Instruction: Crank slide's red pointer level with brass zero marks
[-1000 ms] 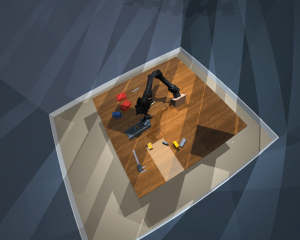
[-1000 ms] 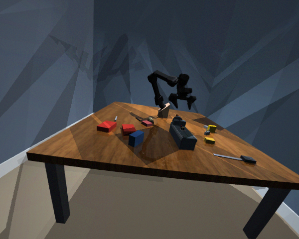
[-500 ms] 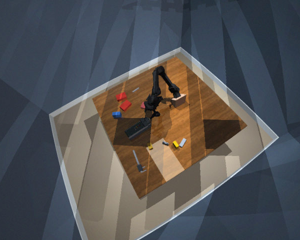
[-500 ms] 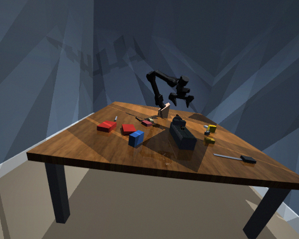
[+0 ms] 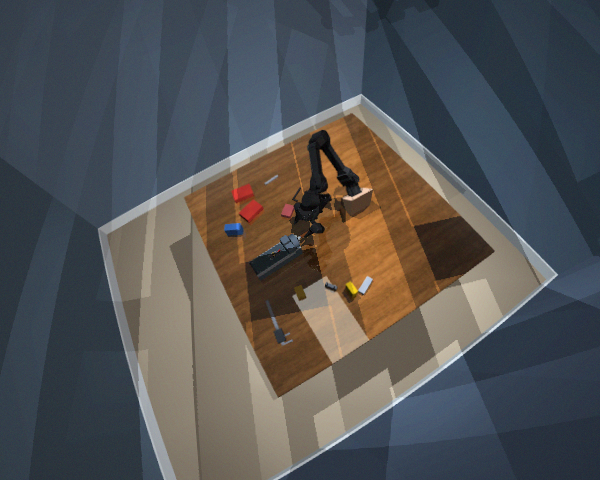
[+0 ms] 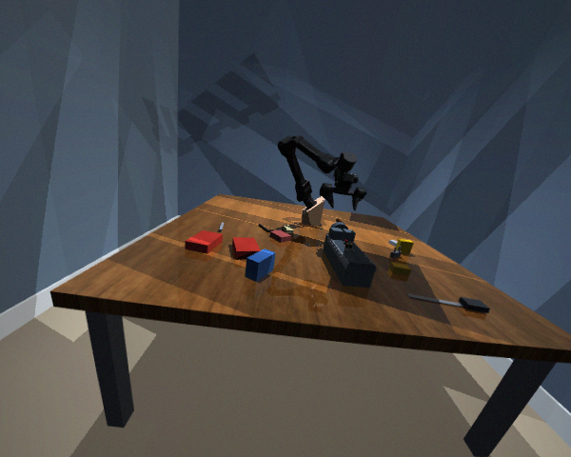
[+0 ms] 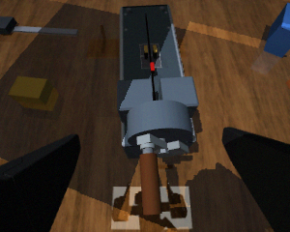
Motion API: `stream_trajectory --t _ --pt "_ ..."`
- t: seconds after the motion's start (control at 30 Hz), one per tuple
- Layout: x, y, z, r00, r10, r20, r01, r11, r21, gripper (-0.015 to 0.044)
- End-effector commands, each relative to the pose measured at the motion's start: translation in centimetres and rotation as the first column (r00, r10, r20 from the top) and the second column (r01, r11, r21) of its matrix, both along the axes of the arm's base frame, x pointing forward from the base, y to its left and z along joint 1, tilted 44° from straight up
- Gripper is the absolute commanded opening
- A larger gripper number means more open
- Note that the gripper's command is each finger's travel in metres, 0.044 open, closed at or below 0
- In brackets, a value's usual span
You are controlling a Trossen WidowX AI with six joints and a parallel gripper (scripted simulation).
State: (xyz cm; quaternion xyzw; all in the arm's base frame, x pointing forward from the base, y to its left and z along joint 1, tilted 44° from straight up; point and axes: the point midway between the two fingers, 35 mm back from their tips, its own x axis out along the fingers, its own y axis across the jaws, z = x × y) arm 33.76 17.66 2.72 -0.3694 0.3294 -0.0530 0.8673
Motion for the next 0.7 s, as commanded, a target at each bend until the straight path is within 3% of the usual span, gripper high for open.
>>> stream_trajectory --t 0.0,0.67 --pt "-0.2 -1.4 -1.6 1.000 0.003 -0.017 -0.003 1.000 -0.015 0.0440" --pt "0.2 -3.1 -3.6 1.000 0.002 -0.018 -0.003 1.000 -0.015 0.0440"
